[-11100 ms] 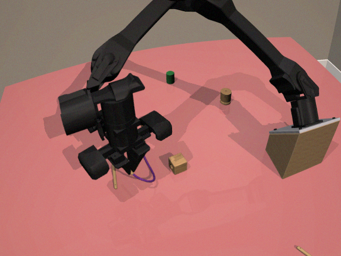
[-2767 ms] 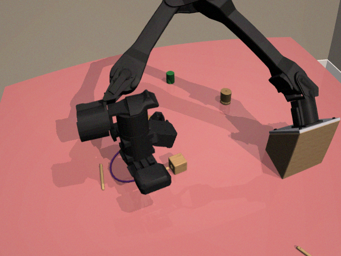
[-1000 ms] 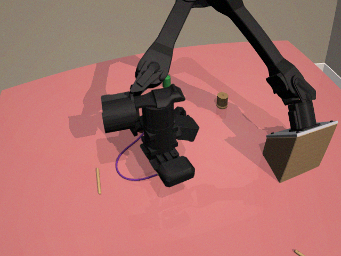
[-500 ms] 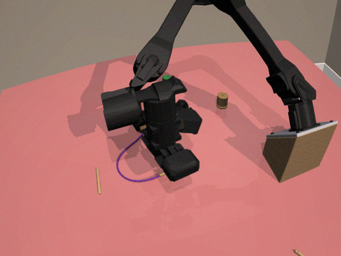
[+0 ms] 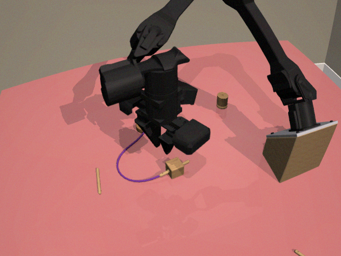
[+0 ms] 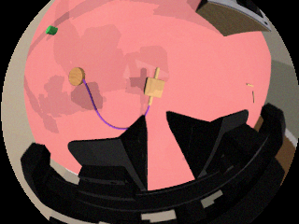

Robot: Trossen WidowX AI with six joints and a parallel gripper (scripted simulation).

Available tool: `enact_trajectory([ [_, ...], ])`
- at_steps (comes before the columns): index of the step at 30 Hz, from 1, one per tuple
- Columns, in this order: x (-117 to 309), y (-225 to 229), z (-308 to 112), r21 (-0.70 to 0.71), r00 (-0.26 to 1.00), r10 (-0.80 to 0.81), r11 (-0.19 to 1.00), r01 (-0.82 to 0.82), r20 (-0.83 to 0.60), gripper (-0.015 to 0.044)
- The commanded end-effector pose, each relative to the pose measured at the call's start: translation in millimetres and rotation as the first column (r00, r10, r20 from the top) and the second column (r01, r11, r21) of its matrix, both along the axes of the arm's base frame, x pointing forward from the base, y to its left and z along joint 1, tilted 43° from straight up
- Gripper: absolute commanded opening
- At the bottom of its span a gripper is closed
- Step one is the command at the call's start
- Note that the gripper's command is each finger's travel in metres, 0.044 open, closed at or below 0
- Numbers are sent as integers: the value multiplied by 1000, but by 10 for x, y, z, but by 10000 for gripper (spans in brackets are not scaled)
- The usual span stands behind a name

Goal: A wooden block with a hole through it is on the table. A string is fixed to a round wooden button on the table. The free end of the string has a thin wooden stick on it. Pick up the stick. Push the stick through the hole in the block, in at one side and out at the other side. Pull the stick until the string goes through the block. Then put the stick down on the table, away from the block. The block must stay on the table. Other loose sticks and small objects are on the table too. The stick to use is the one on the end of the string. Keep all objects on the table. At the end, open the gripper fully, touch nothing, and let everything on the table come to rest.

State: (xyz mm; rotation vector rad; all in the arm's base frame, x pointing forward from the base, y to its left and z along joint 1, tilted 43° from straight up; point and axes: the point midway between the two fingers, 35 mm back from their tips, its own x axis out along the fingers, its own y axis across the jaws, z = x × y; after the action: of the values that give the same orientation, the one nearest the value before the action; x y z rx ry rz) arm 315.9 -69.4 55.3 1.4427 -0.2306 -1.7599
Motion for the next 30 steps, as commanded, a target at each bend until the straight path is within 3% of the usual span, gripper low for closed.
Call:
enact_trajectory([
  [1, -68, 2, 31, 40, 920, 289, 957, -289, -266, 122],
  [6, -159, -3, 44, 186, 625, 569, 800, -570, -534, 122],
  [12, -268, -9, 57, 458, 83, 725, 515, -725, -684, 122],
  [22, -392, -17, 67, 760, -519, 624, 197, -620, -585, 122],
  [30, -484, -23, 72, 928, -856, 380, 18, -372, -350, 122],
])
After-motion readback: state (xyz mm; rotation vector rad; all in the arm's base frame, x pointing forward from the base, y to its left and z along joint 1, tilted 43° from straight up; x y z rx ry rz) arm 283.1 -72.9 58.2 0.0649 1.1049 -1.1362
